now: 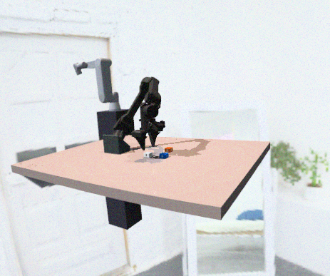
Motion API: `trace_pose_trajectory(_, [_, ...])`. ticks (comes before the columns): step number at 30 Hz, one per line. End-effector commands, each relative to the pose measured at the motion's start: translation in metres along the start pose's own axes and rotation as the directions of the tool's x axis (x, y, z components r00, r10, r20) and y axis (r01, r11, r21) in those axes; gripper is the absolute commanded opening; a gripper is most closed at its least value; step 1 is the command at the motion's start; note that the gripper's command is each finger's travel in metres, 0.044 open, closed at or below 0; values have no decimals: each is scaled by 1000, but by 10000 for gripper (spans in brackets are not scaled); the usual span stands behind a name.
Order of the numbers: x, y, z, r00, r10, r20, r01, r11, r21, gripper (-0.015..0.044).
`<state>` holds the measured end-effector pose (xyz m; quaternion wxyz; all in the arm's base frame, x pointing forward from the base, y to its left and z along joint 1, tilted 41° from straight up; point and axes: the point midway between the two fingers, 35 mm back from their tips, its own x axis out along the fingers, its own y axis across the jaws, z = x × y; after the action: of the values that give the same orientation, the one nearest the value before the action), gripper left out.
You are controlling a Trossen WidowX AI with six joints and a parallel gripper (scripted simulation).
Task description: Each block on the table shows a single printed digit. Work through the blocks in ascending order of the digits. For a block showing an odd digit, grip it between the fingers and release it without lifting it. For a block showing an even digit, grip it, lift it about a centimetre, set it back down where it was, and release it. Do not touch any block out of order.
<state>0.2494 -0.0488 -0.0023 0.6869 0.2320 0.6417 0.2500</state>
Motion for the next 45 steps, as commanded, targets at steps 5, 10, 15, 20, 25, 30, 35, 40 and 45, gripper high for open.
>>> trace_pose_trajectory(5, [16,1,-3,1000,8,-6,-8,1000,13,400])
trace_pose_trajectory(10, [24,1,-3,1000,9,-5,-9,1000,12,400])
trace_pose_trajectory(15, [32,2,-4,1000,10,-5,-10,1000,12,400])
trace_pose_trajectory(20, [34,2,-4,1000,10,-5,-10,1000,12,348])
trace_pose_trajectory(25, [34,2,-4,1000,10,-5,-10,1000,12,216])
trace_pose_trajectory(30, [34,2,-4,1000,10,-5,-10,1000,12,120])
trace_pose_trajectory(35, [34,2,-4,1000,10,-5,-10,1000,12,120])
trace_pose_trajectory(40, [34,2,-4,1000,10,-5,-10,1000,12,120])
trace_pose_trajectory(45, [34,2,-4,1000,10,-5,-10,1000,12,120])
